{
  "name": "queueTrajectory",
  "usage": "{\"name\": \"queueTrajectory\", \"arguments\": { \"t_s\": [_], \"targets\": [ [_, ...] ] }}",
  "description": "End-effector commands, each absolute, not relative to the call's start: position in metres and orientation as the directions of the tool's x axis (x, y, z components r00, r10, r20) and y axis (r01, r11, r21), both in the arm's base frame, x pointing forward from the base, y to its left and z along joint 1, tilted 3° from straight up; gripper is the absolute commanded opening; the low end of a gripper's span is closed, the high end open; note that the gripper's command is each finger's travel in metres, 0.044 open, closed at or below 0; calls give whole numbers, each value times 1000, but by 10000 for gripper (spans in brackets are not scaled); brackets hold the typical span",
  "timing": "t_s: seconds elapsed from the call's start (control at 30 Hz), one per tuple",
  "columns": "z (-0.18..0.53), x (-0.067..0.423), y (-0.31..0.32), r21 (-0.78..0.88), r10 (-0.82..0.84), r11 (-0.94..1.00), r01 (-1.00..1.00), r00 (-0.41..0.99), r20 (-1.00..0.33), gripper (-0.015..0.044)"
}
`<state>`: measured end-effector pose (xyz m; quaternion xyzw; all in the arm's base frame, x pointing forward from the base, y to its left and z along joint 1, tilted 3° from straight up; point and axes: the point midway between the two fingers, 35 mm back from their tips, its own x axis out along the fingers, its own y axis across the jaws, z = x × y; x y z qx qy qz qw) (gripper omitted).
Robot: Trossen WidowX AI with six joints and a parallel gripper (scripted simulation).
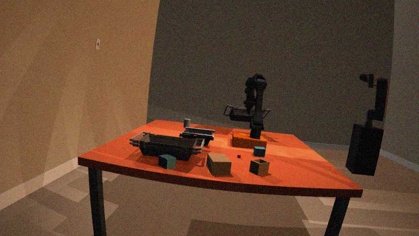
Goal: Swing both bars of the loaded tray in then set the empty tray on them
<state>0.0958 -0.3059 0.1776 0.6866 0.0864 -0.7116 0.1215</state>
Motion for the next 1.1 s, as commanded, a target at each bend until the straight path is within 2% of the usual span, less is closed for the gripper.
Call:
{"name": "queueTrajectory", "arguments": {
  "t_s": [0.0, 1.07],
  "targets": [
    [185, 99, -307, 73, -82, -953, 294, -18, -996, 0],
    [178, 208, -250, 52, -68, -772, 634, 0, -998, 0]
  ]
}}
